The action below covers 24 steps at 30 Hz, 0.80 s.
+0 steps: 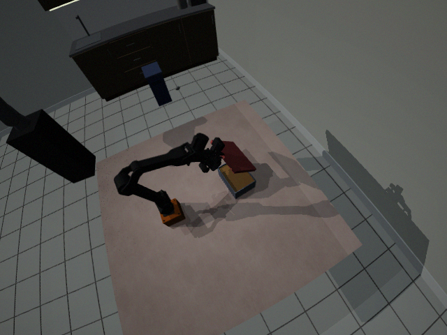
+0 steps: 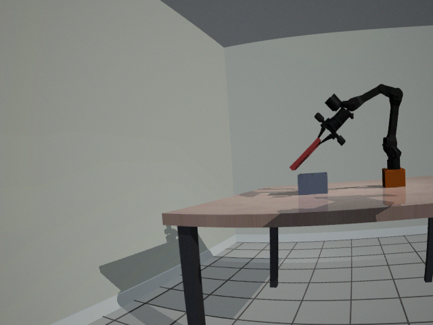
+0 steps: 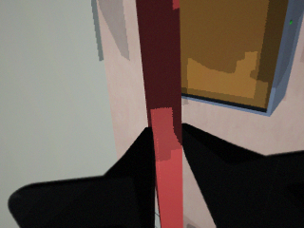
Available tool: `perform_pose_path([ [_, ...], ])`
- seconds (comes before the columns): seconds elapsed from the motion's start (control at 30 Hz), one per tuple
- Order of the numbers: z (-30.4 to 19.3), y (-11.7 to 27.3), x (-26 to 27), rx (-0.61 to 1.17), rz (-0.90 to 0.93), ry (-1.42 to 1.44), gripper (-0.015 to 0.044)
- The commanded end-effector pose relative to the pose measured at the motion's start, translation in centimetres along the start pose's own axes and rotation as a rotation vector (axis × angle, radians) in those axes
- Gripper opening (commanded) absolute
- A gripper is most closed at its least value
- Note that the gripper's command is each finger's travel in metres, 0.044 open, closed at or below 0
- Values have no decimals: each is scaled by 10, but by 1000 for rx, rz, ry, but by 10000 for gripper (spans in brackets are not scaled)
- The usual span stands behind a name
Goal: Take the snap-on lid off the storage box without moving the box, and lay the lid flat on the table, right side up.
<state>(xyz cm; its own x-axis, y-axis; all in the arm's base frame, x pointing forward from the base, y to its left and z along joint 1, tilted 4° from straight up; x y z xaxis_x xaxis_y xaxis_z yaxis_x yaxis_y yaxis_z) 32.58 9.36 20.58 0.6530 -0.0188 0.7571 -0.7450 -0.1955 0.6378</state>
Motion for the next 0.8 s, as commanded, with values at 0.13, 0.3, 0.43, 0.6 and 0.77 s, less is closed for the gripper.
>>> perform_pose_path([
  [0.13,-16,4,-1,-1,12,-6,0],
  [0.3,-26,5,-3,0,12,-7,0],
  [0.43,-34,6,-4,0,11,-7,0],
  [0.6,-44,7,-6,1,11,-8,0],
  [0.77,-54,8,-8,2,11,-8,0],
])
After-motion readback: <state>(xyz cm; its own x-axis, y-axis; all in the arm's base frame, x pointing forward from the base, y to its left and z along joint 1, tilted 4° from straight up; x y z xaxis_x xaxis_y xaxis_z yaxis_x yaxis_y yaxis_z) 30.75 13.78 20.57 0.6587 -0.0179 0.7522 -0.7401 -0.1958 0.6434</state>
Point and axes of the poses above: the point midway between the two fingers, 35 mm back from their tips, its own y axis back along the fingers, its own x axis across the jaws, z = x × y, the point moved 4 cm from there along y, back along the fingers, and after that the axes turned 6 degrees about -y, right-handed, at the moved point
